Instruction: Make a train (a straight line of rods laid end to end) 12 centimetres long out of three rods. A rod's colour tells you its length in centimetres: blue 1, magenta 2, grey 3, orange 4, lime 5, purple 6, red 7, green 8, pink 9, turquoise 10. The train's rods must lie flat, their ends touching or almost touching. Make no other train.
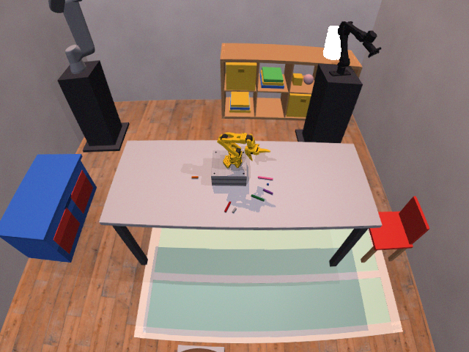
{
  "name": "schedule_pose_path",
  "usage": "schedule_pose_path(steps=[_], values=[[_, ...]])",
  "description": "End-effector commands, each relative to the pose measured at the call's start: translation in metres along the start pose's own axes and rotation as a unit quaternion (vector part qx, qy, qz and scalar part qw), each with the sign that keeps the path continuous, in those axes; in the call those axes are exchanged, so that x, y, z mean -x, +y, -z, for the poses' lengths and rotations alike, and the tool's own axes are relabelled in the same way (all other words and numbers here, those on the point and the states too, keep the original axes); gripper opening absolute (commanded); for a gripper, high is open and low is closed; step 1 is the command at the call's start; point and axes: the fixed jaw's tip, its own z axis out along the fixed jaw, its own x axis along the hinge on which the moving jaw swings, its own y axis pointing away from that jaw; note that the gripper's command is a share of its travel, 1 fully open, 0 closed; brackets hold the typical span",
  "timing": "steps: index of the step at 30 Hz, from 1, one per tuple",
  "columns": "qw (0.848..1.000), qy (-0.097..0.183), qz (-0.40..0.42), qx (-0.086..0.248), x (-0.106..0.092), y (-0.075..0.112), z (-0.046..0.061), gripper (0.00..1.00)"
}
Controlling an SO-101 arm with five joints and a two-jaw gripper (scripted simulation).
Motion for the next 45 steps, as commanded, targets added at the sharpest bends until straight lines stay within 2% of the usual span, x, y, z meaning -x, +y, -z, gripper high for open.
schedule_pose_path(steps=[1,31,45], values=[[1.000,-0.001,0.007,0.009,0.001,0.004,-0.001,1.00],[1.000,0.000,0.001,0.009,-0.001,0.004,-0.001,1.00],[0.997,0.014,-0.071,0.008,-0.017,0.004,-0.001,1.00]])
